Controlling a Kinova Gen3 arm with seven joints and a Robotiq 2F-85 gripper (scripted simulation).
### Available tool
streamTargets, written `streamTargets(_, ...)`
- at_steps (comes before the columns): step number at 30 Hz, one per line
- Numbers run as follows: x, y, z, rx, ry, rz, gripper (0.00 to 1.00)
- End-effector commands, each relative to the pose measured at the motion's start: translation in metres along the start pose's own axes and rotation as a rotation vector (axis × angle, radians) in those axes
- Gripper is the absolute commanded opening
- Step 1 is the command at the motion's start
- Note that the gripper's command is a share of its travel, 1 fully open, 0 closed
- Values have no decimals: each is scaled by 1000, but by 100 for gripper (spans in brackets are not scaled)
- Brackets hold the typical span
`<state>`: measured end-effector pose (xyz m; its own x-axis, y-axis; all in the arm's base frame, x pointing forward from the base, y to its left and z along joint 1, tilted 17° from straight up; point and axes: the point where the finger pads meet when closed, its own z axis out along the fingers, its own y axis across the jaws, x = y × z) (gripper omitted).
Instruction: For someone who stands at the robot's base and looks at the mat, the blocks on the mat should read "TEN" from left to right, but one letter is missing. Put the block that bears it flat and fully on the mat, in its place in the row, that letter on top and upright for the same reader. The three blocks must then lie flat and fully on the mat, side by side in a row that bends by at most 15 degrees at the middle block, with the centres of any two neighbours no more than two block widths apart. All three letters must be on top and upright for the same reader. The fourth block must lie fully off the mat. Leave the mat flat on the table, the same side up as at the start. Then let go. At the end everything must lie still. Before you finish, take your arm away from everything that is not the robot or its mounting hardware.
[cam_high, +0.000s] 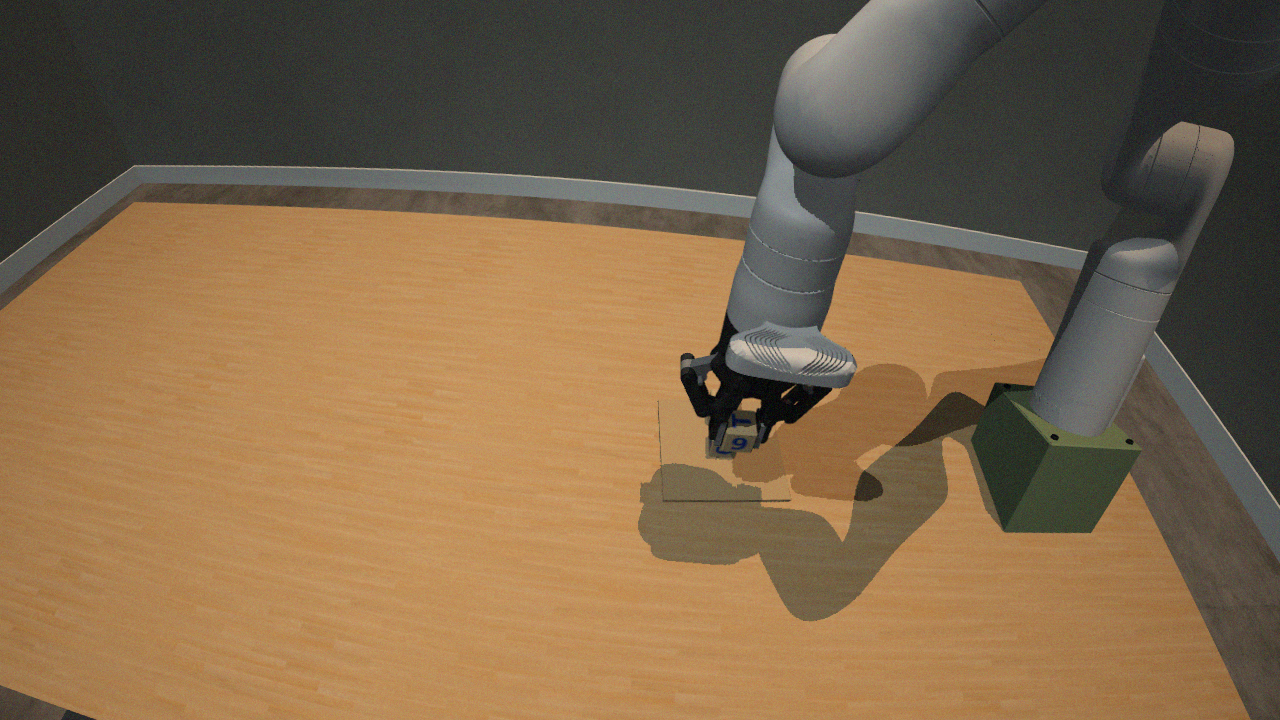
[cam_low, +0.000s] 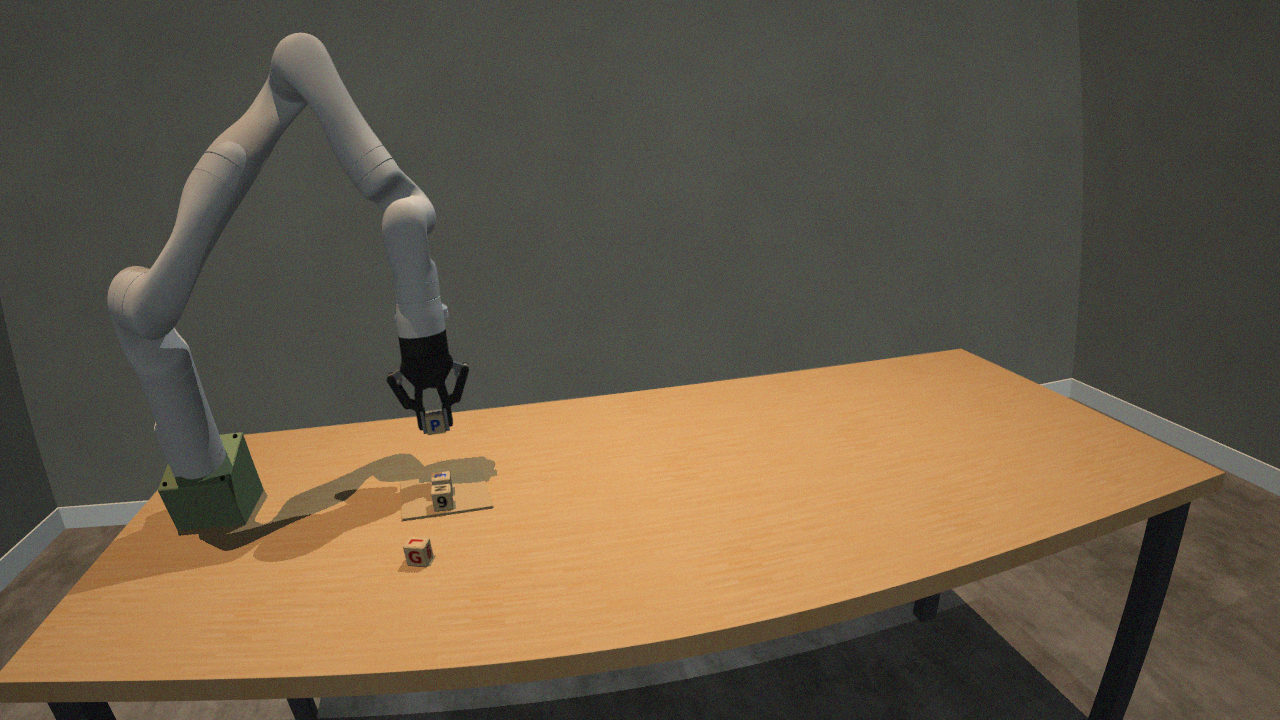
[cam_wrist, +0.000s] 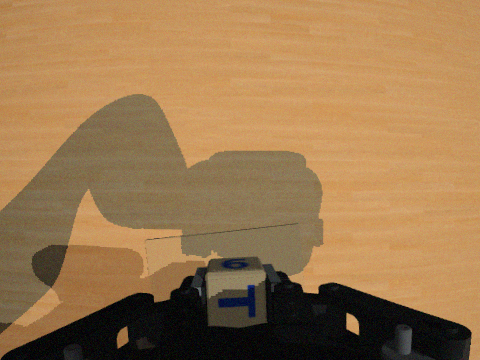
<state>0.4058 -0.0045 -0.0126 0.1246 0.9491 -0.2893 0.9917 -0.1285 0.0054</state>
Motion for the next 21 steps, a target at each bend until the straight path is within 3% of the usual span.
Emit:
streamTargets(1, -4, -2, 14, 10, -6, 6, 26)
streamTargets(11, -5, -3, 62, 10, -6, 6, 26)
streamTargets(21, -5, -3, 78, 10, -6, 6, 26)
